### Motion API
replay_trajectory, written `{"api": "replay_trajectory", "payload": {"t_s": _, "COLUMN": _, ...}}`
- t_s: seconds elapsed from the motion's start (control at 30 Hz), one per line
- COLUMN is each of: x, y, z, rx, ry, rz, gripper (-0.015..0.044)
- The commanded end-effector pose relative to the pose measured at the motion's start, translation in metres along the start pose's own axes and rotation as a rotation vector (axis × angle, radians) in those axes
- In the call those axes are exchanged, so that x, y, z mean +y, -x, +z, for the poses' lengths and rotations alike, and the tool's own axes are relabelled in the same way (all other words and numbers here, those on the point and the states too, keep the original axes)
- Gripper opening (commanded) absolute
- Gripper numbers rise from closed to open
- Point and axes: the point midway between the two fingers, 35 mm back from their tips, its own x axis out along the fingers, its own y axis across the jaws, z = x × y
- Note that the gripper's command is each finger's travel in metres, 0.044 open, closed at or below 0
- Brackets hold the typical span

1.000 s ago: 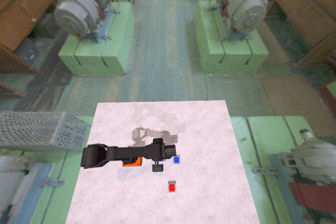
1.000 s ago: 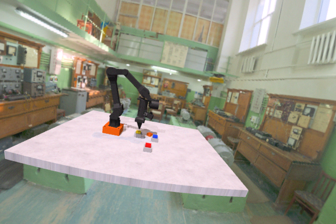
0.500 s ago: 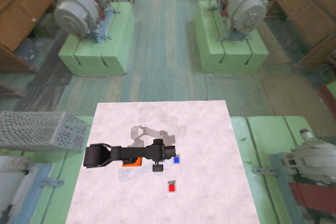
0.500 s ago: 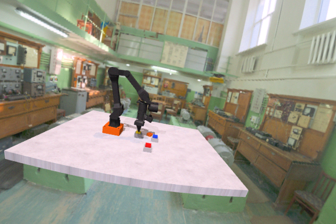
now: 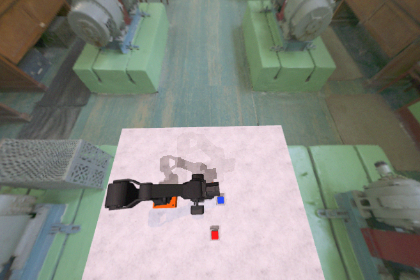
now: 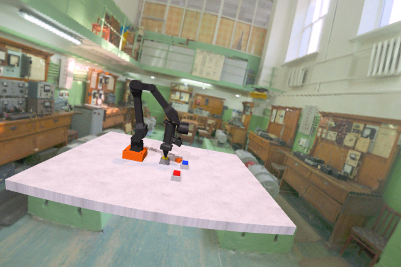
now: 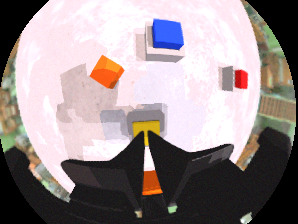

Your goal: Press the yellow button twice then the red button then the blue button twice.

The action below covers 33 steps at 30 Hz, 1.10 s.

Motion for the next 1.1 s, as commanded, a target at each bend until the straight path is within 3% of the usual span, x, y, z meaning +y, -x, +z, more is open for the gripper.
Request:
{"api": "replay_trajectory", "payload": {"t_s": 0.0, "x": -0.001, "y": -0.001, "z": -0.002, "rx": 0.006, "ry": 0.006, "rz": -0.006, "gripper": 0.0020}}
{"api": "replay_trajectory", "payload": {"t_s": 0.1, "x": 0.000, "y": 0.002, "z": 0.000, "rx": 0.001, "ry": 0.000, "rz": -0.001, "gripper": 0.0020}}
{"api": "replay_trajectory", "payload": {"t_s": 0.2, "x": -0.001, "y": 0.030, "z": -0.001, "rx": 0.005, "ry": 0.005, "rz": -0.006, "gripper": 0.0020}}
{"api": "replay_trajectory", "payload": {"t_s": 0.4, "x": -0.001, "y": 0.035, "z": -0.001, "rx": 0.006, "ry": 0.006, "rz": -0.006, "gripper": 0.0020}}
{"api": "replay_trajectory", "payload": {"t_s": 0.6, "x": 0.000, "y": 0.093, "z": 0.000, "rx": 0.006, "ry": 0.006, "rz": -0.006, "gripper": 0.0020}}
{"api": "replay_trajectory", "payload": {"t_s": 0.8, "x": -0.001, "y": 0.095, "z": 0.001, "rx": 0.005, "ry": 0.003, "rz": -0.005, "gripper": 0.0020}}
{"api": "replay_trajectory", "payload": {"t_s": 1.07, "x": -0.070, "y": 0.100, "z": 0.056, "rx": -0.016, "ry": -0.049, "rz": -0.001, "gripper": 0.0020}}
